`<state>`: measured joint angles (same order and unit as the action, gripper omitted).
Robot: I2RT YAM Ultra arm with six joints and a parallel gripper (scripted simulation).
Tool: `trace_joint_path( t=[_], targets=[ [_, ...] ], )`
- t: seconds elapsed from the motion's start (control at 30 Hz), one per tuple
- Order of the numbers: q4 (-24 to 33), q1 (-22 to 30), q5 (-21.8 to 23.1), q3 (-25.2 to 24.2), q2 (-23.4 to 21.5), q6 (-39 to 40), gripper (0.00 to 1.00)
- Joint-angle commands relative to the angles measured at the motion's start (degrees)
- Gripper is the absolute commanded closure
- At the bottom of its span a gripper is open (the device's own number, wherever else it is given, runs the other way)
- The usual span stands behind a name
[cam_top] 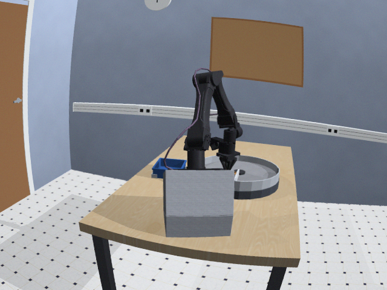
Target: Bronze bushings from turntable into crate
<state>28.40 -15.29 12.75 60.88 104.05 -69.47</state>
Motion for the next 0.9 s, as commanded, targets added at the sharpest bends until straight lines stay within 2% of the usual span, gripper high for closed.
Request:
trace_joint_path(
  t=[0.0,0.87],
  targets=[
    [-0.31,0.08,-0.35,0.64,0.44,0.16,1.00],
    [0.57,-0.05,-0.31,0.87,-0.48,0.06,1.00]
  ],
)
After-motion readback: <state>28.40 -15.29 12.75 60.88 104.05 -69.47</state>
